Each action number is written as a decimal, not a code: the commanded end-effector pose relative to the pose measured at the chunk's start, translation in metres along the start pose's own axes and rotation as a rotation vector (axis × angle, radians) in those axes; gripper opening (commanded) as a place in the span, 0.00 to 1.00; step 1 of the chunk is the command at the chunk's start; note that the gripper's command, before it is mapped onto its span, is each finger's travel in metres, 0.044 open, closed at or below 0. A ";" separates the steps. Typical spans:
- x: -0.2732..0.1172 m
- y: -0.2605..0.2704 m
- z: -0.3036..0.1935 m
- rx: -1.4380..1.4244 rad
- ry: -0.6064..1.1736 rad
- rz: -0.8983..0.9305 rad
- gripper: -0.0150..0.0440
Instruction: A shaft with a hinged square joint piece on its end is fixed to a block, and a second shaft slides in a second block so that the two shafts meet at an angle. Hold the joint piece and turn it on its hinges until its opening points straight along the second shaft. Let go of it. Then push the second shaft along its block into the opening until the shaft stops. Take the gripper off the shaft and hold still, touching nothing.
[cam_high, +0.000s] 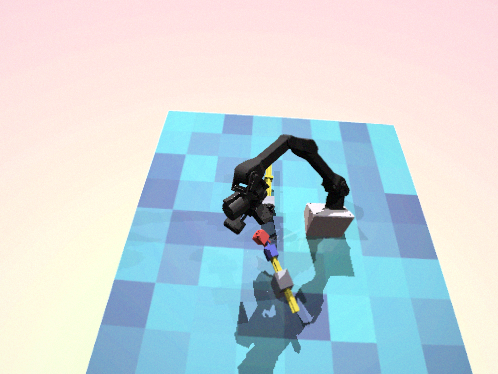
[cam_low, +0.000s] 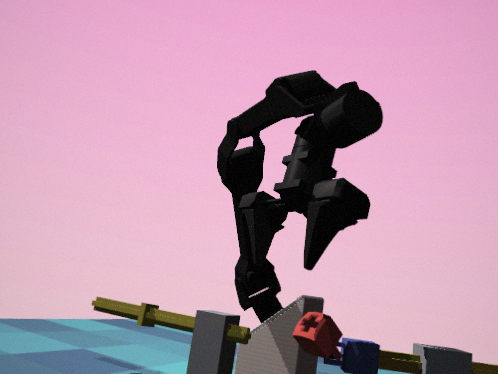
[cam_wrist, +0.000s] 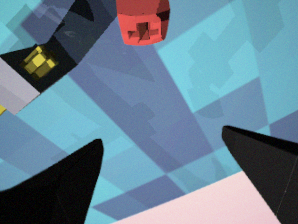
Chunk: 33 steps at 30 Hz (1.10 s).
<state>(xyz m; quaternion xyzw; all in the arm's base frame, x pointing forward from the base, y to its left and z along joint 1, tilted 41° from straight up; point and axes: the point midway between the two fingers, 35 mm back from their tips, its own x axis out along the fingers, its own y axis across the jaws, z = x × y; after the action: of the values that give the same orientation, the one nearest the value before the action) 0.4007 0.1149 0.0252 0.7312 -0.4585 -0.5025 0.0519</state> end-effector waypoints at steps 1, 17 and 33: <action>0.013 0.001 0.002 -0.010 0.002 0.009 1.00; 0.068 0.003 0.013 -0.010 0.003 0.009 1.00; 0.063 0.004 0.081 -0.012 -0.001 0.008 1.00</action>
<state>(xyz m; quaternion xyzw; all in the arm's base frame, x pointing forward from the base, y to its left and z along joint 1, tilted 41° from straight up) 0.3546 0.0922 -0.0494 0.7316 -0.4559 -0.5034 0.0595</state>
